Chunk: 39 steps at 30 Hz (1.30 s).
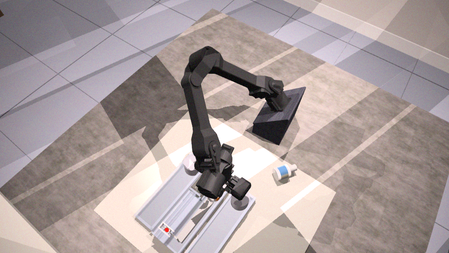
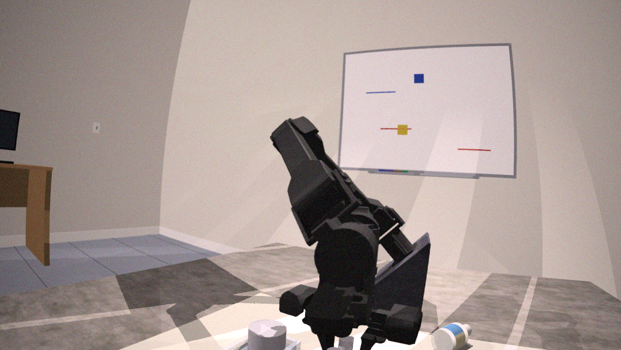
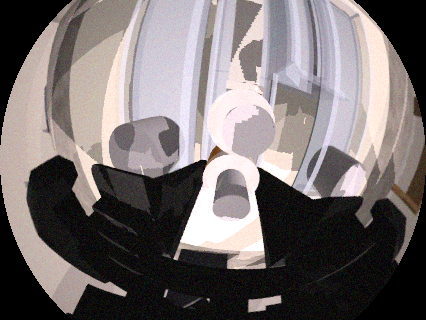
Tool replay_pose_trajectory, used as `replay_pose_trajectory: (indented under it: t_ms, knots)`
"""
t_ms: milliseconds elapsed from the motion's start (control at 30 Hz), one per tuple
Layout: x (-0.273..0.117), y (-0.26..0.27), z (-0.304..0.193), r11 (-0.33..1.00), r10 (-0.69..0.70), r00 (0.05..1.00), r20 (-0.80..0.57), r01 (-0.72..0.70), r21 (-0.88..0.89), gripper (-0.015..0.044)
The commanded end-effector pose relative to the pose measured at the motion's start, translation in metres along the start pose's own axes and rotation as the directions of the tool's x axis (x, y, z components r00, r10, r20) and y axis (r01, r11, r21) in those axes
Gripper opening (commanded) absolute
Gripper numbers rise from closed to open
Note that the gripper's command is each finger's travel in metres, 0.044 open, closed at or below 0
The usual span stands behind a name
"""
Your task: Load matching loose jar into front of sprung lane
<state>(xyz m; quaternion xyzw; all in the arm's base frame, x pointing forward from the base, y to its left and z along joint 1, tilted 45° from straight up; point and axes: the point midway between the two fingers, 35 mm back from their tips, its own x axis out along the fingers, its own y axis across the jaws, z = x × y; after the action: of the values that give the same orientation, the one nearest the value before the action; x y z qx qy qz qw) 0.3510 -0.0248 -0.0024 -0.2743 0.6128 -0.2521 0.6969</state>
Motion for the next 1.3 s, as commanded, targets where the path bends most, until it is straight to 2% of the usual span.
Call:
replay_pose_trajectory:
  t_ms: [0,1267]
  knots:
    - [0.0,-0.0012,0.0013,1.0,-0.006,1.0,0.009,0.006,0.005,0.0]
    - [0.0001,-0.0011,-0.0051,1.0,-0.006,1.0,0.009,0.006,0.005,0.0]
